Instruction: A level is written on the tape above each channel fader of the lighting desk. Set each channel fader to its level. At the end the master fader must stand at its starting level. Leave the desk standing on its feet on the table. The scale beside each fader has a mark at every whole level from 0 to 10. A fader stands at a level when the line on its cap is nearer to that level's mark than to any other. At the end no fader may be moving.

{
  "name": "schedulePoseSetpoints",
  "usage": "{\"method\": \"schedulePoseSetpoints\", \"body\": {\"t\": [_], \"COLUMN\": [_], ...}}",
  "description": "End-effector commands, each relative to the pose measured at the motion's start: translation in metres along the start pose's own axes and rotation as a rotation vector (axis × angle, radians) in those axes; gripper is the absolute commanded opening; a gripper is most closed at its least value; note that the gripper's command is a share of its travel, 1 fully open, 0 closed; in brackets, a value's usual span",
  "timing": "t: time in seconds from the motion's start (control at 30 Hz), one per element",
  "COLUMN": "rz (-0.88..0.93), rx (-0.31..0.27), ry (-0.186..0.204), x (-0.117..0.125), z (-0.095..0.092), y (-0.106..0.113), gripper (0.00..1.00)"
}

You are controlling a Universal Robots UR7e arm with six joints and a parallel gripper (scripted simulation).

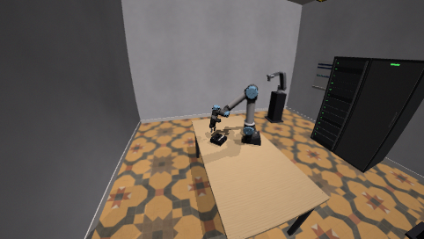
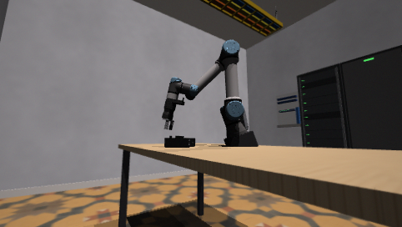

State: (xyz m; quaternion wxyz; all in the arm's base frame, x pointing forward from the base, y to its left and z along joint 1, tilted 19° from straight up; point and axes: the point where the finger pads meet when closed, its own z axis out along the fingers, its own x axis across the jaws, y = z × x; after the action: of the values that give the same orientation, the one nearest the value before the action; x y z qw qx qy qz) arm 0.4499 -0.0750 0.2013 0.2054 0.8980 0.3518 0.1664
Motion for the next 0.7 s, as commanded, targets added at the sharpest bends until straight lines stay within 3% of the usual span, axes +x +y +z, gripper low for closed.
{"method": "schedulePoseSetpoints", "body": {"t": [0.0, 0.67], "rz": [-0.027, -0.05], "rx": [-0.004, -0.006], "ry": [0.003, 0.003], "x": [-0.0001, -0.0004], "z": [0.0007, 0.0017], "y": [0.0015, 0.0024], "gripper": [1.0, 1.0]}}
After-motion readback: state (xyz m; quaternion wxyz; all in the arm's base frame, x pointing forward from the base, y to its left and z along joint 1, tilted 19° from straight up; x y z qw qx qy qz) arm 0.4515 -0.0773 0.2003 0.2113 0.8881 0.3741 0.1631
